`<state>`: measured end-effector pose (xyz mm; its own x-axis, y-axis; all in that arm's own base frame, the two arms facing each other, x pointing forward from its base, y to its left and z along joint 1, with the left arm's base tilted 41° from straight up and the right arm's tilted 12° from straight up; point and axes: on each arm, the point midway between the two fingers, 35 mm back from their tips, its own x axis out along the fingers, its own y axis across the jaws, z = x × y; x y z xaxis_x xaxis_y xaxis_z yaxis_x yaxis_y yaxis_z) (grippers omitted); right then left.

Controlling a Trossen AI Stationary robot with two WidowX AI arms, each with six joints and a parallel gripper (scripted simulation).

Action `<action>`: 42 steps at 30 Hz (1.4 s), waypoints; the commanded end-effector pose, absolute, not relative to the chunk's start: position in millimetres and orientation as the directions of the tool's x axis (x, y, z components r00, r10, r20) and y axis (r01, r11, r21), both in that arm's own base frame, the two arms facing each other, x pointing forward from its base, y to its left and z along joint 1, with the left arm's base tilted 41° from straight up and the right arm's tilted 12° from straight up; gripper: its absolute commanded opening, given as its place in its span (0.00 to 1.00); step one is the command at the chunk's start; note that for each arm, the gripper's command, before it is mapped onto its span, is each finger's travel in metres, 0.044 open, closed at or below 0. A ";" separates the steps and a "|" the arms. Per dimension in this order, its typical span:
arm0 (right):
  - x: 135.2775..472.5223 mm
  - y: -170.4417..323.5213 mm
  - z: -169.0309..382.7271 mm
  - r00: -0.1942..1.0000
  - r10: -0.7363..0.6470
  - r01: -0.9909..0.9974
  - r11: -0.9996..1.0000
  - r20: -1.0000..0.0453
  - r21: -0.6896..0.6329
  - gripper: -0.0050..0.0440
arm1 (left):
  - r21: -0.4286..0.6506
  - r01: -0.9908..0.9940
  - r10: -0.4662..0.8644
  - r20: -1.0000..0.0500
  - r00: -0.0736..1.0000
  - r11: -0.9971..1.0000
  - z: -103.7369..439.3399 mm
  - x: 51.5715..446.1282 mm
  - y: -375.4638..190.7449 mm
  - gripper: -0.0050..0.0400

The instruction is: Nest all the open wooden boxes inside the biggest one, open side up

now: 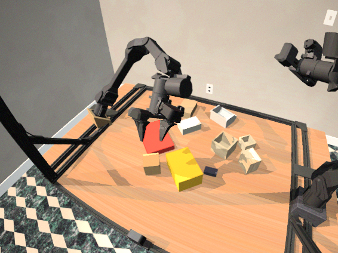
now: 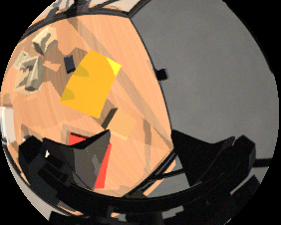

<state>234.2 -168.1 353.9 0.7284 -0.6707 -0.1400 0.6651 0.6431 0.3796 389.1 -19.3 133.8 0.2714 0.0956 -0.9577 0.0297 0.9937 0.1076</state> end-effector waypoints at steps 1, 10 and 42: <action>269.0 -132.5 339.7 0.848 -0.518 0.526 0.800 -0.110 0.289 0.92 | 0.234 -0.021 0.234 -0.960 0.151 0.972 132.7 347.1 -16.1 1.00; 315.7 -0.6 322.9 0.999 -0.002 0.002 1.000 0.049 0.001 0.92 | 0.649 0.000 0.649 -0.761 0.000 0.761 166.2 257.6 2.7 1.00; 308.0 -41.0 127.5 0.485 -0.182 -0.455 0.783 -0.855 -0.425 0.92 | 0.651 0.000 0.651 -0.759 0.000 0.759 166.4 257.3 2.9 1.00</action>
